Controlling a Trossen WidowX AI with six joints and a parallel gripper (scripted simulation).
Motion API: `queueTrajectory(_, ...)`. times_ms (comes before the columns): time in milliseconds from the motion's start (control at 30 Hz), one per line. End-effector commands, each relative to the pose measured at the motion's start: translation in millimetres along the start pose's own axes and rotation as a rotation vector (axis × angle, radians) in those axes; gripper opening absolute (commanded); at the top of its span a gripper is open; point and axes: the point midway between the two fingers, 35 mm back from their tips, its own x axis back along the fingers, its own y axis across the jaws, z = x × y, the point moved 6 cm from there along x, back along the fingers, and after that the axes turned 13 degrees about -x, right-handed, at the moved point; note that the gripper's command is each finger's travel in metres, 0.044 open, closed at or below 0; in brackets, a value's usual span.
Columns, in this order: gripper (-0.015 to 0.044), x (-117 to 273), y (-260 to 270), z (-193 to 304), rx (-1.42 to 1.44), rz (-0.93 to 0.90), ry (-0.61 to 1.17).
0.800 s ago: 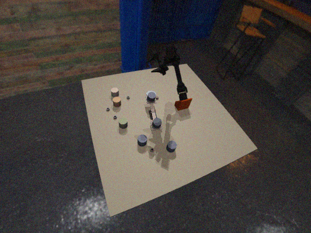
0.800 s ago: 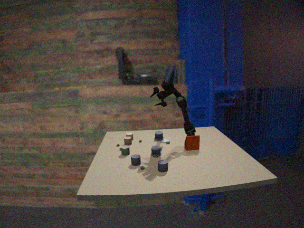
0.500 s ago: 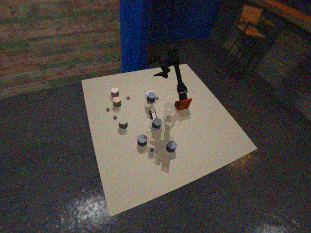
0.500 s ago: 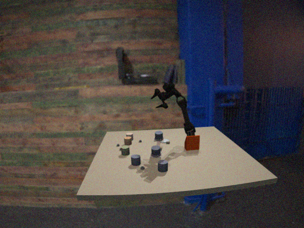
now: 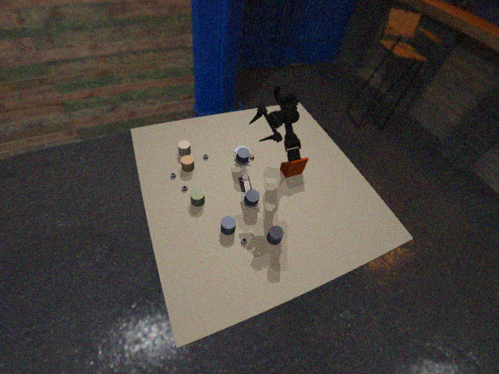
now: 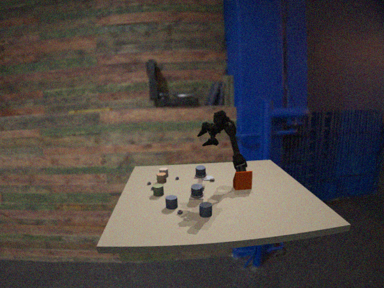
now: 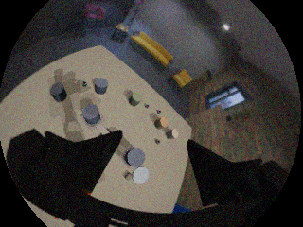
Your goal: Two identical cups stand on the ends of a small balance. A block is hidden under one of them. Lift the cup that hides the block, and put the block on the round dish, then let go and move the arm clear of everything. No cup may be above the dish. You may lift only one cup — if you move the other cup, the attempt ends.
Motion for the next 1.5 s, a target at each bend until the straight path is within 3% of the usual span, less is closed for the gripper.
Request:
queueTrajectory(0,0.0440,1.3,20.6,13.0,-0.111,-0.023,0.020)
queueTrajectory(700,0.0440,3.0,89.5,93.8,-0.743,0.001,0.166)
queueTrajectory(867,0.0440,1.7,90.5,91.8,-0.724,0.000,0.177)
queueTrajectory(1467,0.0440,-43.1,120.5,46.1,-0.199,-0.117,0.439)
